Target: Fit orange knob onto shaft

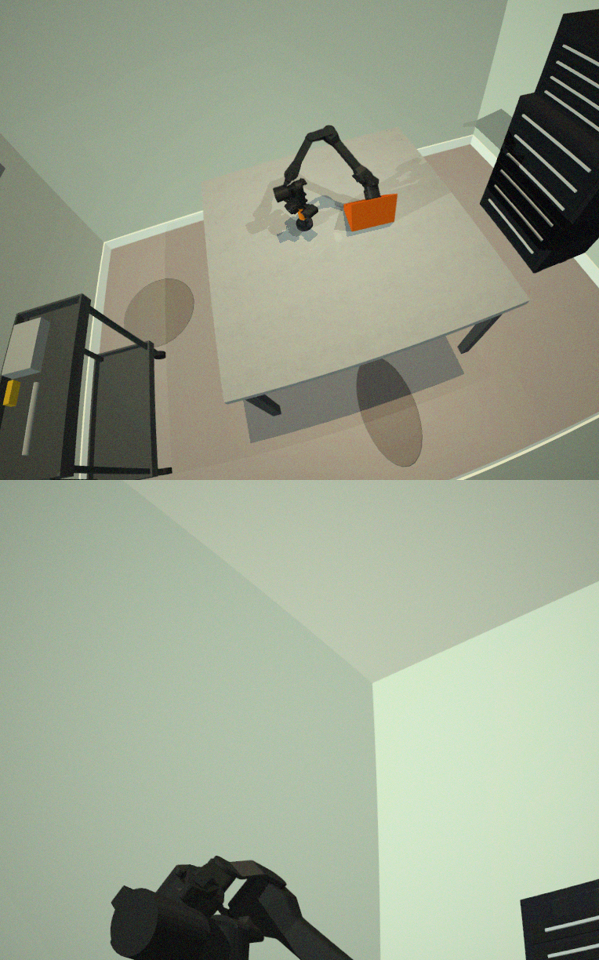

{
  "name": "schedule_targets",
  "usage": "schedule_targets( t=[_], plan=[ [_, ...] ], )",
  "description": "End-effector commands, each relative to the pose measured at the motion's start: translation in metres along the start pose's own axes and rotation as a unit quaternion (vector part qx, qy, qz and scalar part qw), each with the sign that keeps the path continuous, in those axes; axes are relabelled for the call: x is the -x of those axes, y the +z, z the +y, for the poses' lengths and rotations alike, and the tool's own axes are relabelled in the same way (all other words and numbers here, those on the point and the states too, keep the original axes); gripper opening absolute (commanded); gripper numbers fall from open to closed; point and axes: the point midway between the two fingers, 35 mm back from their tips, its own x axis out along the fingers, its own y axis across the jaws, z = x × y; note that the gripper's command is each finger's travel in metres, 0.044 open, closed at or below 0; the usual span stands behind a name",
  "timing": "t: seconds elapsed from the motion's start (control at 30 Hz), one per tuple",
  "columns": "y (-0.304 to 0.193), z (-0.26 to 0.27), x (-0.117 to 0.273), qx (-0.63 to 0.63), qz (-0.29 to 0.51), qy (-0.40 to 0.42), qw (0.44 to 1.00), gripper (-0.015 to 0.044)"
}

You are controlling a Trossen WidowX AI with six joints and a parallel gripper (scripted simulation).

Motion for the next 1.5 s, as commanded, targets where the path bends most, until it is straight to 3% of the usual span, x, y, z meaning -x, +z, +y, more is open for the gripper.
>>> schedule_targets(
  t=[0.0, 0.37, 1.3, 1.47],
  plan=[
    [0.0001, -0.0006, 0.0028, 0.002, 0.000, -0.001, 1.000, 0.0000],
    [0.0006, -0.0001, 0.0032, 0.106, 0.000, -0.001, 0.994, 0.0000],
    [-0.0001, -0.0004, 0.0043, 0.106, 0.000, -0.001, 0.994, 0.0000],
    [0.0004, -0.0006, 0.0045, 0.168, 0.000, -0.001, 0.986, 0.0000]
  ],
)
